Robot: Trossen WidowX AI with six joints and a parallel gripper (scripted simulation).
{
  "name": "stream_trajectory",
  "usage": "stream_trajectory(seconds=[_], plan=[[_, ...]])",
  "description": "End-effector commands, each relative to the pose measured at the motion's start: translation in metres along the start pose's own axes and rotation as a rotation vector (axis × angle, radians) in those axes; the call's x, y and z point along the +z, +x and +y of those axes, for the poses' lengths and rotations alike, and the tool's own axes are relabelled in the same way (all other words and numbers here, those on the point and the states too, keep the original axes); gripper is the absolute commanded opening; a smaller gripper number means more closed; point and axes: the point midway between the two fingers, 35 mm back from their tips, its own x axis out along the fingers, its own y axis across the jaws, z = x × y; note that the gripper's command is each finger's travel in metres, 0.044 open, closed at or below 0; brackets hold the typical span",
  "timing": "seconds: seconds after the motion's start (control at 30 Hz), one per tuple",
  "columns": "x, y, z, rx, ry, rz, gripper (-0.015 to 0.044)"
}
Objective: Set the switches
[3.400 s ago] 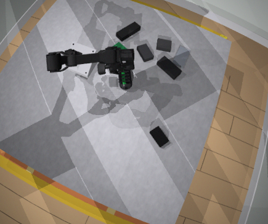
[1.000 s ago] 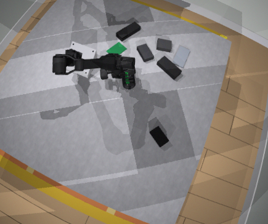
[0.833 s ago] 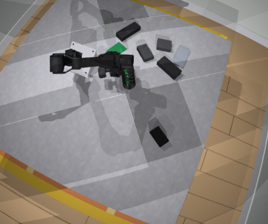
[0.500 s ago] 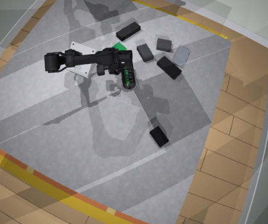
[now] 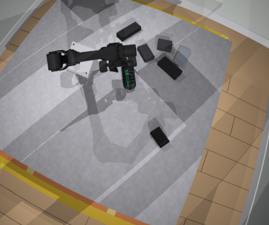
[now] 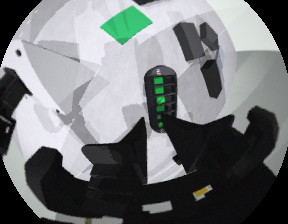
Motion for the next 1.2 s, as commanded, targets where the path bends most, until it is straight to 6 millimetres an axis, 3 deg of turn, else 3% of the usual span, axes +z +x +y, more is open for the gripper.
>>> stream_trajectory(seconds=[0.0,0.13,0.53,0.93,1.17], plan=[[-0.0016,-0.0201,-0.0045,-0.012,0.014,-0.002,0.021],[-0.0017,-0.02,-0.0048,-0.012,0.014,-0.002,0.0315],[-0.0017,-0.02,-0.0048,-0.012,0.014,-0.002,0.0],[-0.0017,-0.02,-0.0048,-0.012,0.014,-0.002,0.0],[-0.0022,-0.0198,-0.0048,-0.012,0.009,0.002,0.0184]])
